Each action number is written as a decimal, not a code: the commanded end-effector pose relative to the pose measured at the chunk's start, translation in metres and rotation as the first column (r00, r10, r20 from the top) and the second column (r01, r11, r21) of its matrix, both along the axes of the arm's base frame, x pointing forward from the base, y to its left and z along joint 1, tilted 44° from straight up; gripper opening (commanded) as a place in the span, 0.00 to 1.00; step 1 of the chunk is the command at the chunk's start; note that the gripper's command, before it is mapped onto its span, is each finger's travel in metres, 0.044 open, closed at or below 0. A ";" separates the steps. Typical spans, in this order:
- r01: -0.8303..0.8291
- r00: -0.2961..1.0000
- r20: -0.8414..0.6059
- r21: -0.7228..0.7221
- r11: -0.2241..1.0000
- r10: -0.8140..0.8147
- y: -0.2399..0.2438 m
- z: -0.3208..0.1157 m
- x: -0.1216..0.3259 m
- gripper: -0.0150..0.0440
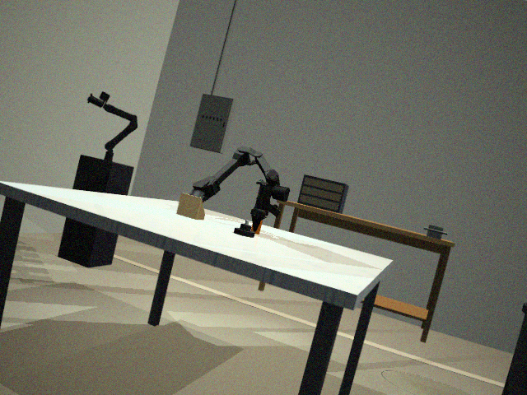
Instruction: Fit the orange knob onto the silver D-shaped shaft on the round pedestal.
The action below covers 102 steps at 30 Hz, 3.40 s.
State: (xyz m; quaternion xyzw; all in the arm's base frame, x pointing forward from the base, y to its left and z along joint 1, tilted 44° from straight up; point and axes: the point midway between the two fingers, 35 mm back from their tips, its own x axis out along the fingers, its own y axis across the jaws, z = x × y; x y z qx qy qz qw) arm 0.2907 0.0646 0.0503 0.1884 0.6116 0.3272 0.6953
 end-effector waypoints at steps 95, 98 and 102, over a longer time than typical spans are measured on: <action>0.005 1.000 0.005 -0.015 1.000 -0.004 -0.180 -0.039 0.012 0.25; 0.004 1.000 0.006 -0.014 1.000 -0.004 -0.184 -0.048 0.010 0.25; 0.004 1.000 0.006 -0.014 1.000 -0.004 -0.188 -0.057 0.008 0.25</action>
